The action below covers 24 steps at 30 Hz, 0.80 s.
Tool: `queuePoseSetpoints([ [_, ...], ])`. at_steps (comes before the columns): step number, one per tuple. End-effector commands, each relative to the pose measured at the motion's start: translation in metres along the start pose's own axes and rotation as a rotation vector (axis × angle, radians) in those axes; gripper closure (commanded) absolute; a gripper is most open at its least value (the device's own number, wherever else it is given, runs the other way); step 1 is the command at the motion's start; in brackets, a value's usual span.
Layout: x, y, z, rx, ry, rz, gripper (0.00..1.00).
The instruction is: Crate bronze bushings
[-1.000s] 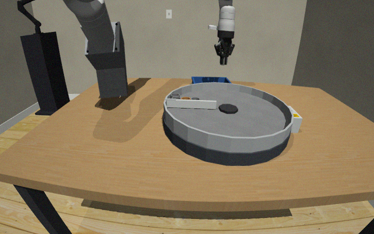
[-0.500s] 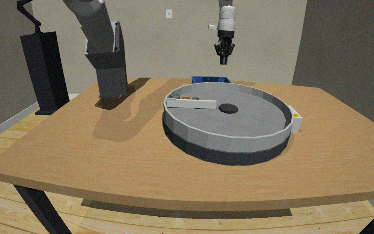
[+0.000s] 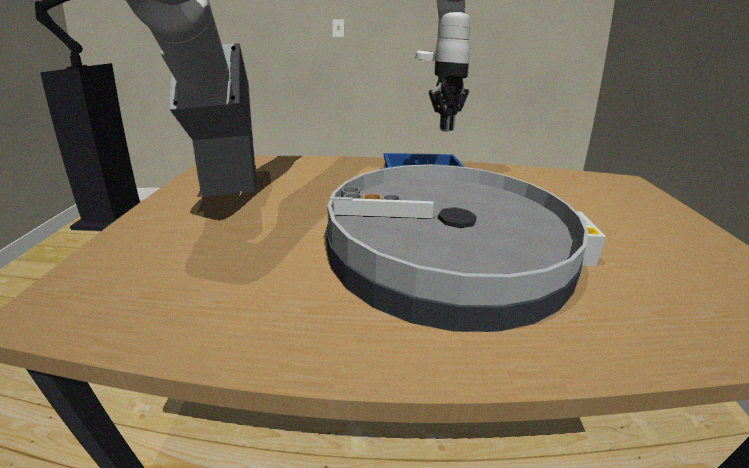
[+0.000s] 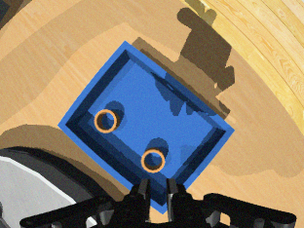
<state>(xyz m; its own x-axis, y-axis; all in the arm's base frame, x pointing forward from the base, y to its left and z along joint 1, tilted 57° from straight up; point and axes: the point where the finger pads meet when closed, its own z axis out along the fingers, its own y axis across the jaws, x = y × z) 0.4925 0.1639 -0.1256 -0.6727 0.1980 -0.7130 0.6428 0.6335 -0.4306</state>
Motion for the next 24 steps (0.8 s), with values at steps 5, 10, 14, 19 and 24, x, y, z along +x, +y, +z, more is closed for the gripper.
queuePoseSetpoints([
  [5,-0.012,-0.047,-0.002,0.004,-0.001,-0.056,0.86],
  [10,-0.012,-0.047,-0.002,0.004,-0.001,-0.056,0.86],
  [14,-0.012,-0.047,-0.002,0.004,-0.001,-0.056,0.86],
  [19,-0.023,-0.09,0.0,0.005,-0.001,-0.126,0.86],
  [24,-0.025,-0.101,0.0,0.005,0.0,-0.143,0.86],
])
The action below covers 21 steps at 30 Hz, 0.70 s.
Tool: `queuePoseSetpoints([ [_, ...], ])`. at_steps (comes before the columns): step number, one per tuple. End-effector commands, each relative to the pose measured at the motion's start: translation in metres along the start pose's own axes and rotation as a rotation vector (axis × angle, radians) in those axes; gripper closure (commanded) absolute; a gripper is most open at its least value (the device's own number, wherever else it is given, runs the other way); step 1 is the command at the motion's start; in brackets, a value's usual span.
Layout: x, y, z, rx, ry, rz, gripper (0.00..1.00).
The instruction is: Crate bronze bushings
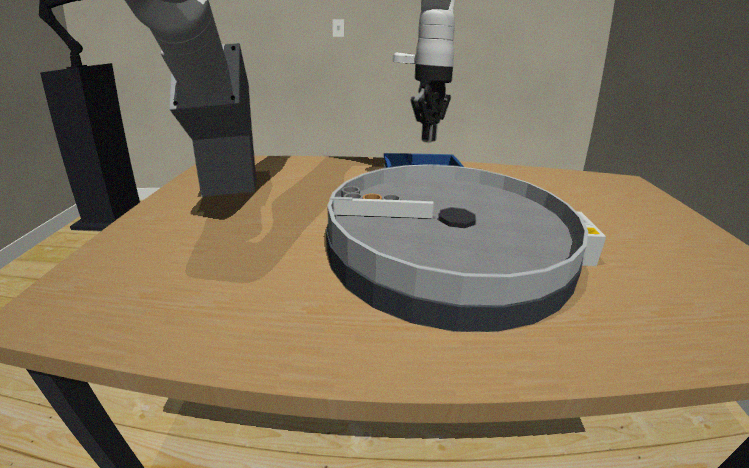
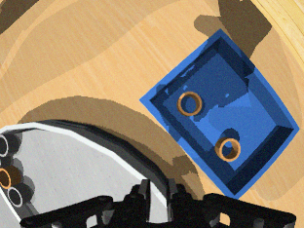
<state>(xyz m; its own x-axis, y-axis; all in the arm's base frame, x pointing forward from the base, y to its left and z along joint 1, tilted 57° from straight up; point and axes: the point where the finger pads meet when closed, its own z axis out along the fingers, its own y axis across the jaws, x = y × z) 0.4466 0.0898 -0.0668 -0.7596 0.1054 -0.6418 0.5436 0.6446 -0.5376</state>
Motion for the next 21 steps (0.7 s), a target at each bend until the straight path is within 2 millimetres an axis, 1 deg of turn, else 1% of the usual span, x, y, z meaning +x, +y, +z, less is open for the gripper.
queuePoseSetpoints([
  [1,0.0,0.001,-0.006,-0.01,-0.002,0.003,0.86],
  [8,0.0,0.001,-0.006,-0.01,-0.002,0.003,0.86],
  [13,-0.005,-0.054,-0.003,-0.009,-0.002,-0.085,0.86],
  [21,-0.005,-0.054,-0.003,-0.009,-0.002,-0.085,0.86],
])
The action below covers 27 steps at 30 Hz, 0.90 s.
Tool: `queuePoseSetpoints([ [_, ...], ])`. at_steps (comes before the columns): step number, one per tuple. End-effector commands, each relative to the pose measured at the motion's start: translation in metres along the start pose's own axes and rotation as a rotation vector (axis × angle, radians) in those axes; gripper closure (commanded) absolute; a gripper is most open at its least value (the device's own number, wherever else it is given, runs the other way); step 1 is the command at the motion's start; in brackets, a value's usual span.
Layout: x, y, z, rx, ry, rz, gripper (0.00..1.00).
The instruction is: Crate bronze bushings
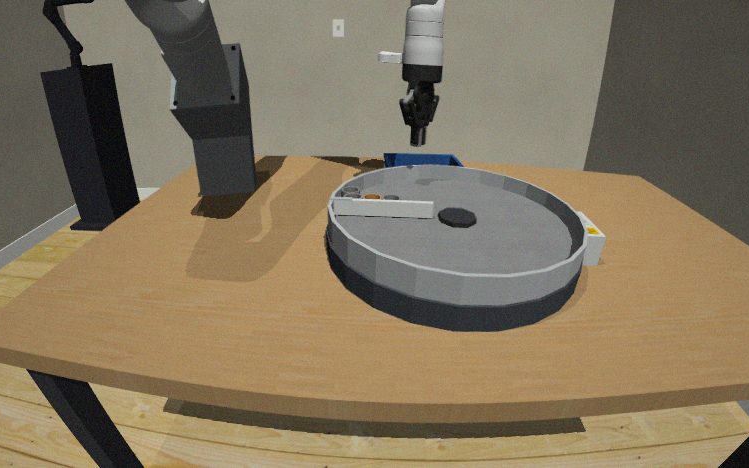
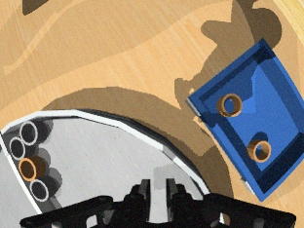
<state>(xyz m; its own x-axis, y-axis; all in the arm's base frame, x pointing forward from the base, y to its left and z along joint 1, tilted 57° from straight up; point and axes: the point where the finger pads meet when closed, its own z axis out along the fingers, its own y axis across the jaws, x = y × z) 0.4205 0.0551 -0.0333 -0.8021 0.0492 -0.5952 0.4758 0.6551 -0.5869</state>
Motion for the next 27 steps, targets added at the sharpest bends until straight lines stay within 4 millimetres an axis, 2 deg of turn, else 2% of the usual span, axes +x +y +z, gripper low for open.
queuePoseSetpoints([
  [1,0.0,0.001,-0.002,-0.004,-0.001,0.0,0.86],
  [4,0.0,0.001,-0.002,-0.004,-0.001,0.0,0.86],
  [9,-0.001,-0.054,0.0,-0.003,-0.001,-0.087,0.86],
  [21,-0.001,-0.054,0.0,-0.003,-0.001,-0.087,0.86],
  [26,-0.002,-0.108,0.002,-0.003,-0.001,-0.175,0.86],
  [27,-0.002,-0.108,0.002,-0.003,-0.001,-0.175,0.86],
])
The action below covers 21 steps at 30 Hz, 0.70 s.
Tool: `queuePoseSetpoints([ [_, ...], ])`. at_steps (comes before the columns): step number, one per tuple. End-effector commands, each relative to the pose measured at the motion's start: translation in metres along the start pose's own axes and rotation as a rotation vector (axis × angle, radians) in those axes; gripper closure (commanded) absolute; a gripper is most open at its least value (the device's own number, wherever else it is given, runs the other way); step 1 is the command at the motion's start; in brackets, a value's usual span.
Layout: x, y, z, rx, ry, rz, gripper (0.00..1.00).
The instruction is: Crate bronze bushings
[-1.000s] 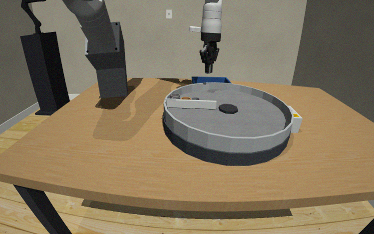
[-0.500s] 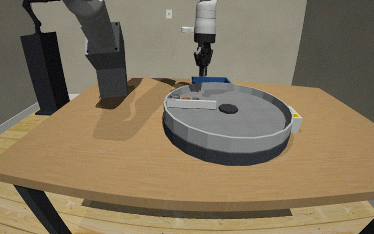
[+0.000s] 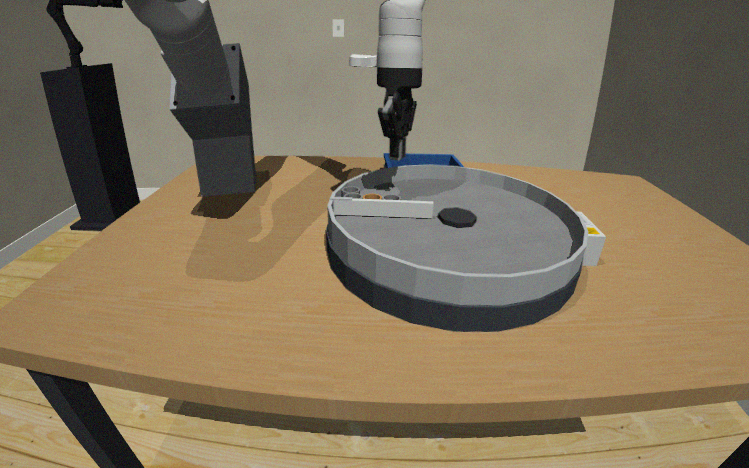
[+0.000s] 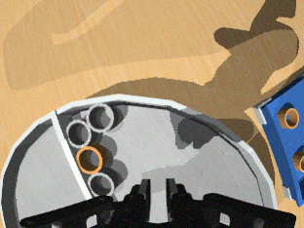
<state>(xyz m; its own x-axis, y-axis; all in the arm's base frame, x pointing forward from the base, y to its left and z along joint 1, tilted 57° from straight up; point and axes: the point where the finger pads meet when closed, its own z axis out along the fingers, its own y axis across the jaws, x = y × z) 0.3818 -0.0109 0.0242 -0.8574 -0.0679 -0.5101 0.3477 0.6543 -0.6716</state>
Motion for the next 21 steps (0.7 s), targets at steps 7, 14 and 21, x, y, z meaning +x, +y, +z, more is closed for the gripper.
queuePoseSetpoints([
  [7,0.006,-0.012,-0.002,-0.004,0.02,-0.021,0.86],
  [14,0.011,-0.045,-0.001,-0.004,0.02,-0.074,0.86],
  [21,0.014,-0.066,0.0,-0.005,0.02,-0.109,0.86],
])
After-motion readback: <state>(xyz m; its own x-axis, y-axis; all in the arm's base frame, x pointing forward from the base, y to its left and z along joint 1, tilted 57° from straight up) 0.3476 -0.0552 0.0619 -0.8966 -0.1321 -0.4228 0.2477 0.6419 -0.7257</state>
